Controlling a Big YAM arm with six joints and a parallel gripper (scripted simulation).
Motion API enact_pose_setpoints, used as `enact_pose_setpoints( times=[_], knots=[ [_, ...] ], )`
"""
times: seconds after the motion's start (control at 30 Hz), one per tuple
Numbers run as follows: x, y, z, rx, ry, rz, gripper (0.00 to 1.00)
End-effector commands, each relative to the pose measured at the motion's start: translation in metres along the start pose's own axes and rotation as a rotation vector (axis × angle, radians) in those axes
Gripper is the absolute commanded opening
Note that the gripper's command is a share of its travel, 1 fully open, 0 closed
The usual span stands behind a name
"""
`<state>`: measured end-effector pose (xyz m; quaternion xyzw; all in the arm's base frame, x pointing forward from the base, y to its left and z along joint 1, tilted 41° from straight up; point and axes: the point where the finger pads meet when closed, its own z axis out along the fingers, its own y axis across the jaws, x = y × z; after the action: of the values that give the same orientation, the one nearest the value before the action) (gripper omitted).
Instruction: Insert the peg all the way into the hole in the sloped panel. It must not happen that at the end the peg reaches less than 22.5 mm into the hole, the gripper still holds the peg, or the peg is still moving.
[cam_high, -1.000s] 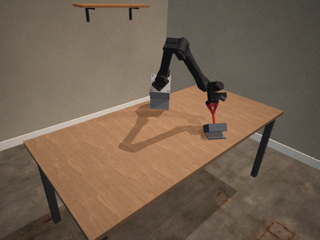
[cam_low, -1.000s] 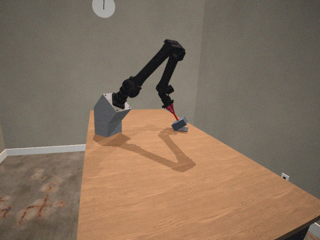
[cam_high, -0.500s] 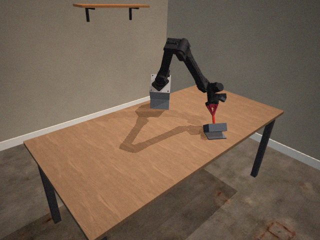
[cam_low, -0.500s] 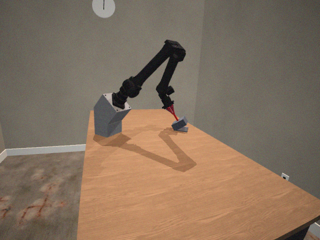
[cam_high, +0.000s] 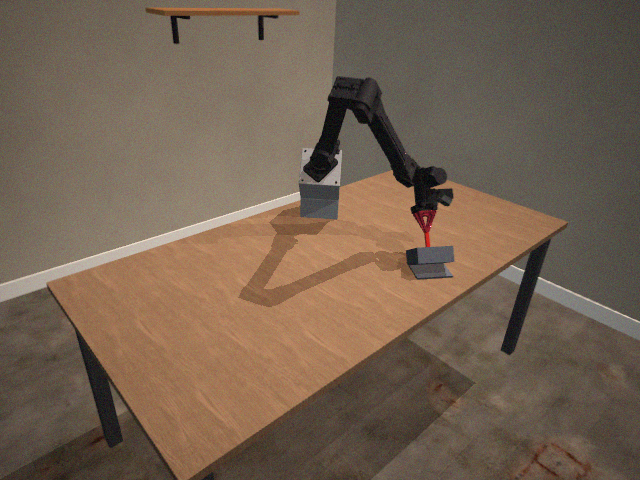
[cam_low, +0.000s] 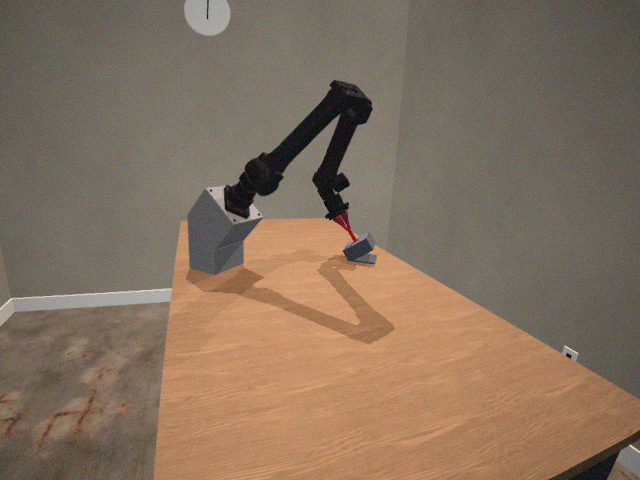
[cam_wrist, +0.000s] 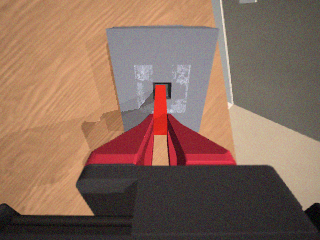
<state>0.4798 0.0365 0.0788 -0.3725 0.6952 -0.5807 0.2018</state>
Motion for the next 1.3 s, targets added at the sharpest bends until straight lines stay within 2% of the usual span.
enact_pose_setpoints(
  times=[0.0, 0.87, 0.9, 1.23, 1.27],
  knots=[
    [-0.003, -0.003, 0.008, 0.004, 0.004, 0.003, 0.0],
    [-0.006, -0.006, 0.022, 0.004, 0.004, 0.003, 0.0],
    [-0.003, -0.003, 0.013, 0.0, 0.0, -0.002, 0.0],
    [-0.003, -0.003, 0.013, 0.0, 0.0, -0.002, 0.0],
    [-0.003, -0.003, 0.013, 0.0, 0.0, -0.002, 0.11]
  ],
)
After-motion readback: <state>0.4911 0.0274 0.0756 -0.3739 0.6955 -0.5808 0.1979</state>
